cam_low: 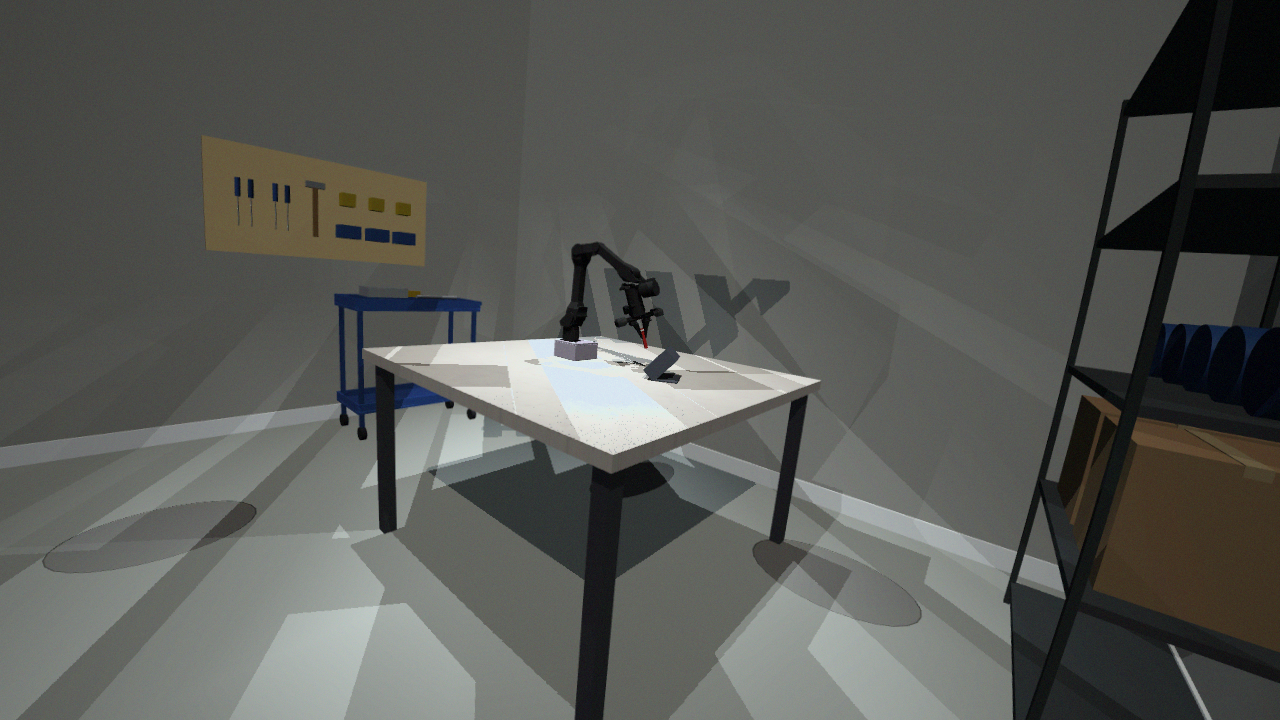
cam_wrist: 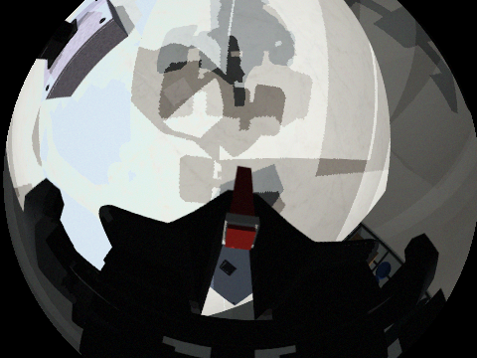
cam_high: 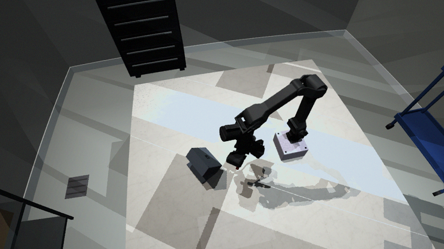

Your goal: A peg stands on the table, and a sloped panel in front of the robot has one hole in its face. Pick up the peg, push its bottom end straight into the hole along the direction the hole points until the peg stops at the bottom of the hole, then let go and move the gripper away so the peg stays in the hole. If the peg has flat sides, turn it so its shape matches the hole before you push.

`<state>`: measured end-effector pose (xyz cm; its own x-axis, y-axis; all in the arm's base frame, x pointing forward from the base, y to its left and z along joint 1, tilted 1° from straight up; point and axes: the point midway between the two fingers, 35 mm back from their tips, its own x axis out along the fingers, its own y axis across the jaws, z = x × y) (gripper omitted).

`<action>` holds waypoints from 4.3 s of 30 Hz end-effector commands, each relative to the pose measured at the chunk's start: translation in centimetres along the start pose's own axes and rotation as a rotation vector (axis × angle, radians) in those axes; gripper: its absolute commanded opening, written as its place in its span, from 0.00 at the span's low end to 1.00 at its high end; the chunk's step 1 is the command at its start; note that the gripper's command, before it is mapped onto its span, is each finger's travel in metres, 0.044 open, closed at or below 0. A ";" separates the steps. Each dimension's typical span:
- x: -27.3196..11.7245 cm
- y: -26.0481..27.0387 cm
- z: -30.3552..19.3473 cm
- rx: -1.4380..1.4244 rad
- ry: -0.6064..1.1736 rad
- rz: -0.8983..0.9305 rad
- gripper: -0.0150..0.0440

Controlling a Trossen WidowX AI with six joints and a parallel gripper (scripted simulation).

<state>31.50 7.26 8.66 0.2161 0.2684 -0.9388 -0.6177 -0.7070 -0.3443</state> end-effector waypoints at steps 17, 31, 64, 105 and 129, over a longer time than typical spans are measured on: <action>-0.7 0.9 -2.2 0.087 0.032 -0.102 0.25; -1.3 1.6 -3.8 0.138 0.059 -0.168 0.25; -3.0 3.6 -7.1 0.243 0.135 -0.317 0.25; -3.7 5.4 -10.5 0.320 0.223 -0.449 0.25; -1.1 4.5 -12.1 0.334 0.243 -0.479 0.25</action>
<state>37.46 -4.16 8.44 0.6681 0.3225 -0.6706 -0.6014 -0.2967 -0.7418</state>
